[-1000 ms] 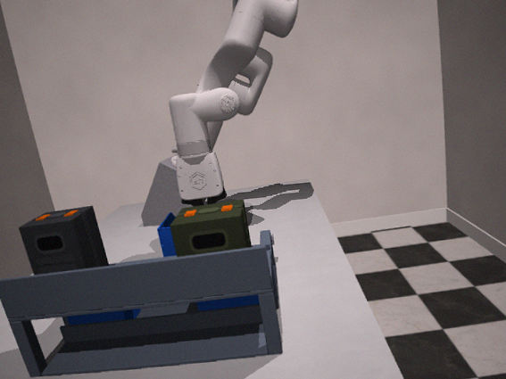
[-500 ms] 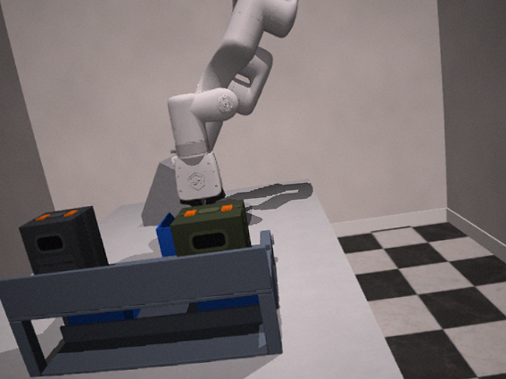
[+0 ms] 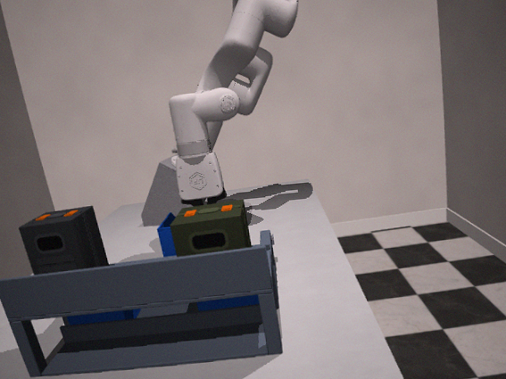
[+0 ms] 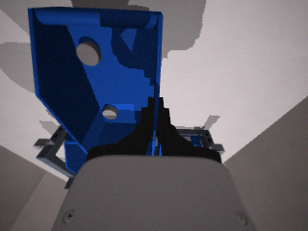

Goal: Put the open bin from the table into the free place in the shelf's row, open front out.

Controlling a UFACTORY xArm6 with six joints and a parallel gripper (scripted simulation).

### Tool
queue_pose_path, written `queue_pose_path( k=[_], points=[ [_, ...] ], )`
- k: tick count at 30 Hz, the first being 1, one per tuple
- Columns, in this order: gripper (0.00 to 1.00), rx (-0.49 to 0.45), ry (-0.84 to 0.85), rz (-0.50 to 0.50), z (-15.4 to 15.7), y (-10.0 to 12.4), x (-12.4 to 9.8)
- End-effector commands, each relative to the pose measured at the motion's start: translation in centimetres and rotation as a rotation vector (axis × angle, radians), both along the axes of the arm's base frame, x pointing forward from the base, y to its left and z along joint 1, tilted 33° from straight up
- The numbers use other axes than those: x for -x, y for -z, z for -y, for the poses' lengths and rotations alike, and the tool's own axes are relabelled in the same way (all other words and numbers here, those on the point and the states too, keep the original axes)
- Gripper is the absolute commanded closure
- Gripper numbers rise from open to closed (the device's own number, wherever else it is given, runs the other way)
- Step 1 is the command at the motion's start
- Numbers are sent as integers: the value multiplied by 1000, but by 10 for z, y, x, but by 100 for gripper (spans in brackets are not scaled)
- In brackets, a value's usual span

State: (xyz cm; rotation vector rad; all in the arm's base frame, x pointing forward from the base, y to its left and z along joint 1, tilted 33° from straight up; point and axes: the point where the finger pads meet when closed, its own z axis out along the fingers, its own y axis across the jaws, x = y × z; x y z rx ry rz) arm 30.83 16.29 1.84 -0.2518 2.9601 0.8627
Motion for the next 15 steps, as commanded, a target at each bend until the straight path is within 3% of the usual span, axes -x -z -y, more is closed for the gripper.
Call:
queue_pose_path(
  k=[1, 15],
  points=[
    [100, 0, 1, 3, -1, -2, -1],
    [100, 0, 1, 3, -2, -2, -4]
  ],
)
